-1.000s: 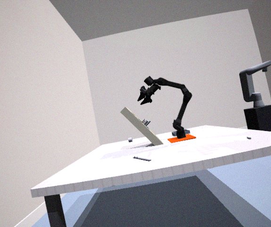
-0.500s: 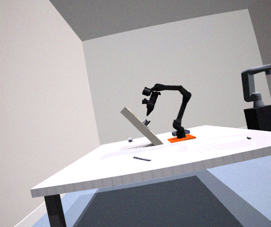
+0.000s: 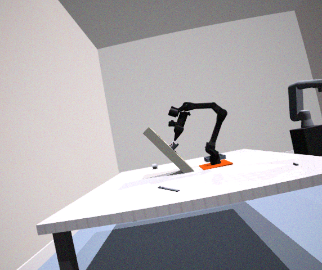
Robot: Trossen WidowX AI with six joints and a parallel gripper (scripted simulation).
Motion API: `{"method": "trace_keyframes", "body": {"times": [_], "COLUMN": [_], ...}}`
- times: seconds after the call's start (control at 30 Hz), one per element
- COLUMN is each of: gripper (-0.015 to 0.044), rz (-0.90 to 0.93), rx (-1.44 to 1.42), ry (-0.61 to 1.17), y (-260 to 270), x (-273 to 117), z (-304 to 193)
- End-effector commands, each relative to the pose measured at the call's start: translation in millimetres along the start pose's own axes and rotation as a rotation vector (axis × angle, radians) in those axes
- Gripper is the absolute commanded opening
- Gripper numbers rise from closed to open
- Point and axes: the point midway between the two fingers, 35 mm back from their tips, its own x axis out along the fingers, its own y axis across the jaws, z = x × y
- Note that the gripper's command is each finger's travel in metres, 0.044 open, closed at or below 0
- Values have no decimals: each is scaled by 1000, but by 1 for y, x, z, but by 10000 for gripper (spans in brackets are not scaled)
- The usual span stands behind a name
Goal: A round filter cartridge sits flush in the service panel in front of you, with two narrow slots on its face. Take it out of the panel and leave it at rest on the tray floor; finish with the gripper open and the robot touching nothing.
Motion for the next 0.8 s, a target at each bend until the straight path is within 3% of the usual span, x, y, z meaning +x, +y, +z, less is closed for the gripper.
{"method": "trace_keyframes", "body": {"times": [0.0,0.57,0.67,0.77], "gripper": [305,305,226,206], "rz": [-3,-3,0,0], "rx": [-3,-3,-7,-7], "ry": [0,-1,0,0], "y": [-1,0,0,0], "x": [8,32,28,28], "z": [0,-1,-1,-1]}}
